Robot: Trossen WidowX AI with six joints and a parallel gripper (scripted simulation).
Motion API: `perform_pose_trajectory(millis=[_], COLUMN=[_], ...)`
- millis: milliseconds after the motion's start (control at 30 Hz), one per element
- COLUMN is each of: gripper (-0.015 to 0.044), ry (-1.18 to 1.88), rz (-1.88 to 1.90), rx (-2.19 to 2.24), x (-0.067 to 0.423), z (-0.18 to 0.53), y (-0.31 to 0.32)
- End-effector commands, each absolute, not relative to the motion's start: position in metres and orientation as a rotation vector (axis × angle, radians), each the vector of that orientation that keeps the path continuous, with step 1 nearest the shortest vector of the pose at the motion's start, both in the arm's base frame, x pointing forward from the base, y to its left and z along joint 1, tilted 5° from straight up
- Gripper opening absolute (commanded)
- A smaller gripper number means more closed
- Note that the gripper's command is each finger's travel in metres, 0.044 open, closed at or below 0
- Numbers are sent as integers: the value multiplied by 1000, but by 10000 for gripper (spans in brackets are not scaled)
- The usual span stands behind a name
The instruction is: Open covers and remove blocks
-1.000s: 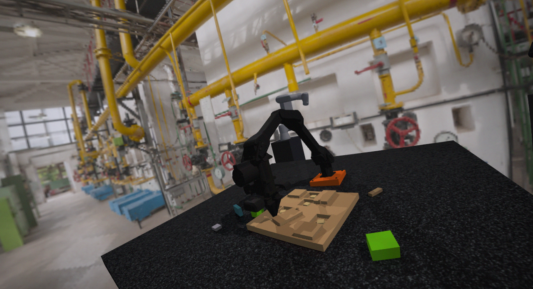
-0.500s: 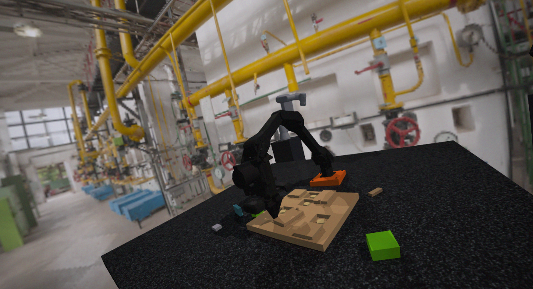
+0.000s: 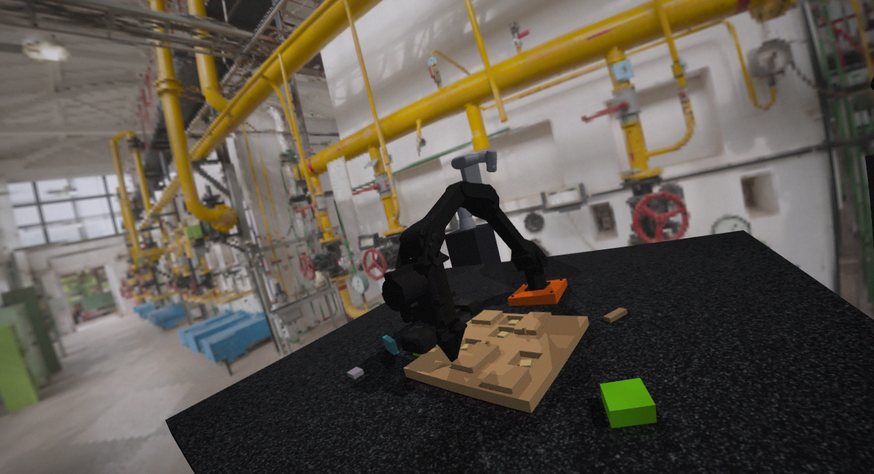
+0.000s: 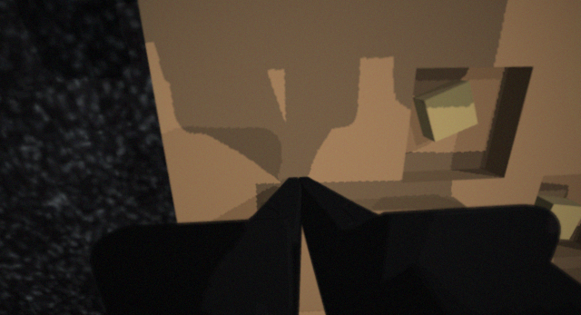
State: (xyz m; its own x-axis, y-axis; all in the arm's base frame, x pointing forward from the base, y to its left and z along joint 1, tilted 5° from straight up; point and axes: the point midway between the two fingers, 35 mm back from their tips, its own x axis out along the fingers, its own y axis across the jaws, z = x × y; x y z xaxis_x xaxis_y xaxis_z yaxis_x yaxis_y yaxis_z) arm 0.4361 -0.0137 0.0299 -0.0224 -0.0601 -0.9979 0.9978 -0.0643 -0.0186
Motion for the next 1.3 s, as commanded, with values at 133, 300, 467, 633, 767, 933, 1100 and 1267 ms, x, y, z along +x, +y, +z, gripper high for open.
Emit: perform_pose_trajectory(millis=[133, 300, 467, 633, 767, 933, 1100, 1267], gripper=[0, 0, 0, 0, 0, 0, 0, 0], ry=[1144, 1144, 1144, 1144, 1144, 1144, 1144, 1290], rz=[-1296, -1296, -1296, -1296, -1296, -1296, -1296, -1093], rx=[1210, 1210, 1210, 1210, 1210, 1210, 1210, 987], x=[439, 440, 440, 440, 440, 440, 440, 423], z=[41, 48, 55, 61, 66, 73, 80, 79], y=[-12, -11, -10, -10, -9, -9, -8, -3])
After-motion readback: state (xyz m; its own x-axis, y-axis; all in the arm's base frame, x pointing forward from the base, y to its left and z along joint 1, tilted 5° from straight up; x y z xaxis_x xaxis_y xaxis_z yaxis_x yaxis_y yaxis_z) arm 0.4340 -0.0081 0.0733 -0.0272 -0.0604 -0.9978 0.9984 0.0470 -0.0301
